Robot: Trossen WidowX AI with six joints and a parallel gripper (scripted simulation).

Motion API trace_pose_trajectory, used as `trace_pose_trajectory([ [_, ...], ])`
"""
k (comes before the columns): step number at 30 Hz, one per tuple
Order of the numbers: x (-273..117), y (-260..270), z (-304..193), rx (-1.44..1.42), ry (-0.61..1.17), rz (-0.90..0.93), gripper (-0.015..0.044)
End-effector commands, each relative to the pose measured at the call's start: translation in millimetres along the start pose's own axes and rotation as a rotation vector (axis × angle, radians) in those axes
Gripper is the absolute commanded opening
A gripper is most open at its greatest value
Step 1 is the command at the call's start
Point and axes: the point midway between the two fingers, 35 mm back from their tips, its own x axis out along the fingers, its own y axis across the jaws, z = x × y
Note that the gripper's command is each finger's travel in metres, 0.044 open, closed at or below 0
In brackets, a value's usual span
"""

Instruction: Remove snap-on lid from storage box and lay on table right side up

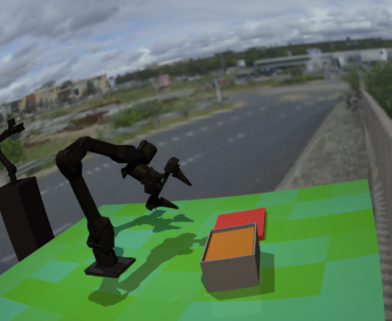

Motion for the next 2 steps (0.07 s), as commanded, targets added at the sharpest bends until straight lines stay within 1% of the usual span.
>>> trace_pose_trajectory([
  [1, 0.3, 0.0, 0.2, 0.005, -0.001, 0.002, 0.0440],
  [2, 0.3, 0.0, 0.2, 0.005, -0.001, 0.002, 0.0440],
])
